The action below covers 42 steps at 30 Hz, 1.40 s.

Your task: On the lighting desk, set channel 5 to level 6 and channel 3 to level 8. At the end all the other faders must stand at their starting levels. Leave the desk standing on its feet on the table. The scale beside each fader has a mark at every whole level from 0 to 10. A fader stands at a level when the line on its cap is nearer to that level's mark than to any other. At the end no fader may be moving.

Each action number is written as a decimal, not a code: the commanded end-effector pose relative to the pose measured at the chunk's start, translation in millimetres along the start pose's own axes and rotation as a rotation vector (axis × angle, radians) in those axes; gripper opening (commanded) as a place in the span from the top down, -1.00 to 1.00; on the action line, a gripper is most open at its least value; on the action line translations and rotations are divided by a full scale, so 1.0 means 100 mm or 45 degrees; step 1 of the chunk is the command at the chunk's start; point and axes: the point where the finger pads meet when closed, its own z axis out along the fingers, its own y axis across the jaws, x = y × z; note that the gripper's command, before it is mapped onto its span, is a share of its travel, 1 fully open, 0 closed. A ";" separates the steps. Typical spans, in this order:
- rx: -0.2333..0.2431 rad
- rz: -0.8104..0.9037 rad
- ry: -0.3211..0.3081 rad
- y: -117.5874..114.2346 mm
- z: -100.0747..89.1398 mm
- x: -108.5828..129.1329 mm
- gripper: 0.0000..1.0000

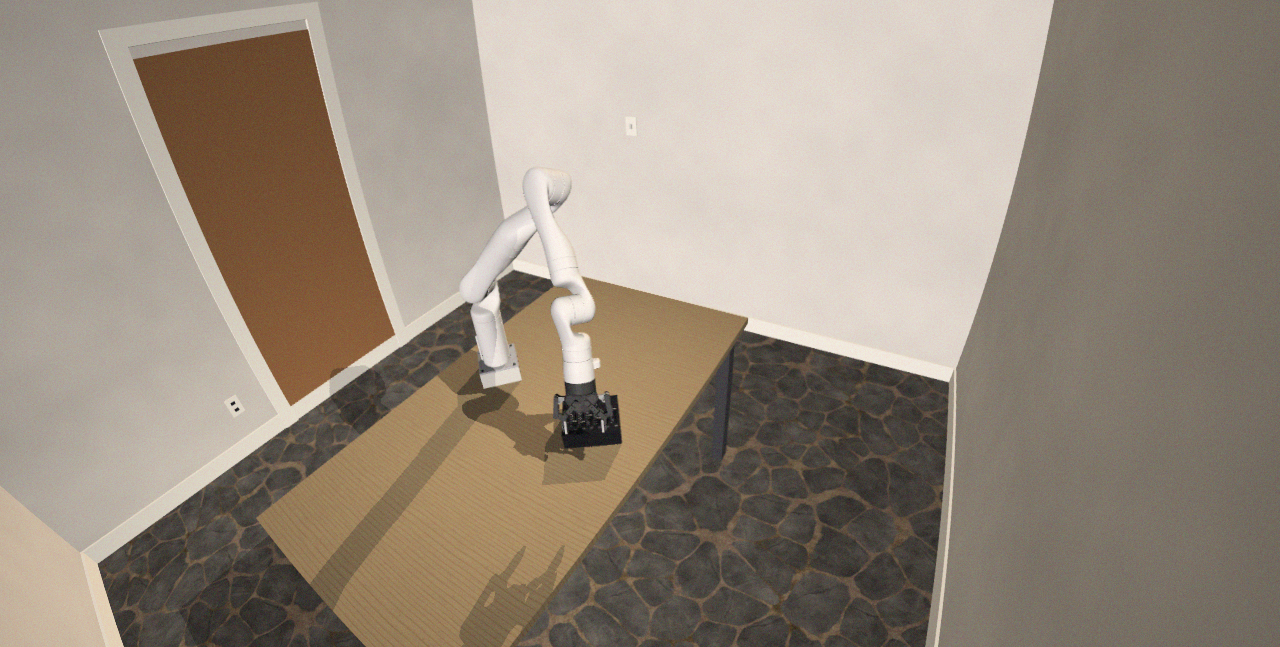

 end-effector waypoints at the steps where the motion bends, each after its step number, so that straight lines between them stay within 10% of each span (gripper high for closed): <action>1: -0.002 0.001 -0.001 0.00 -0.01 -0.01 -1.00; 42: -0.005 -0.051 0.028 0.01 -0.03 0.06 -1.00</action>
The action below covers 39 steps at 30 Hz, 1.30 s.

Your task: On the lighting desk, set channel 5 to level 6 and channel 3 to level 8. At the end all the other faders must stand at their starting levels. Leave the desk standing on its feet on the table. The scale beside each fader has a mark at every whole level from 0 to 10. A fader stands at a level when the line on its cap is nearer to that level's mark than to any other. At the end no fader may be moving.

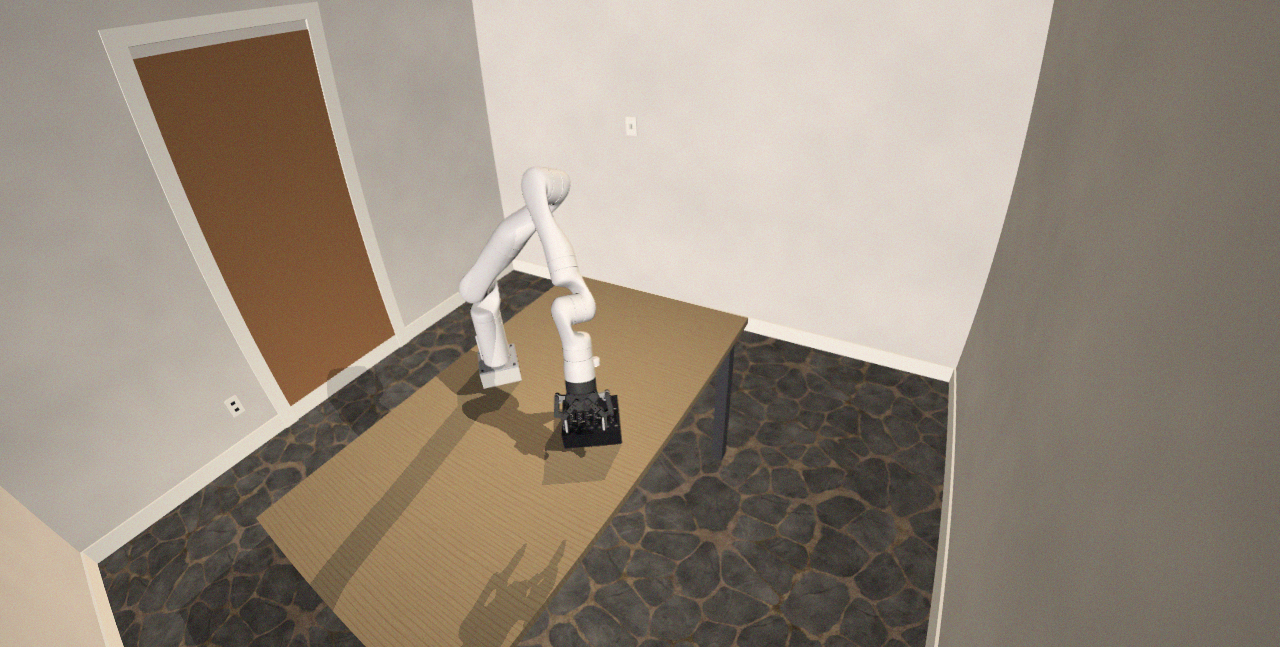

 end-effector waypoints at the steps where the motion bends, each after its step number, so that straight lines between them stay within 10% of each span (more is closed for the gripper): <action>1: -0.006 -0.015 0.009 0.00 -0.03 0.00 -1.00; 15: -0.103 -0.601 0.257 0.08 -0.47 0.56 -1.00; 39: -0.245 -1.201 0.384 0.05 -1.08 0.91 -1.00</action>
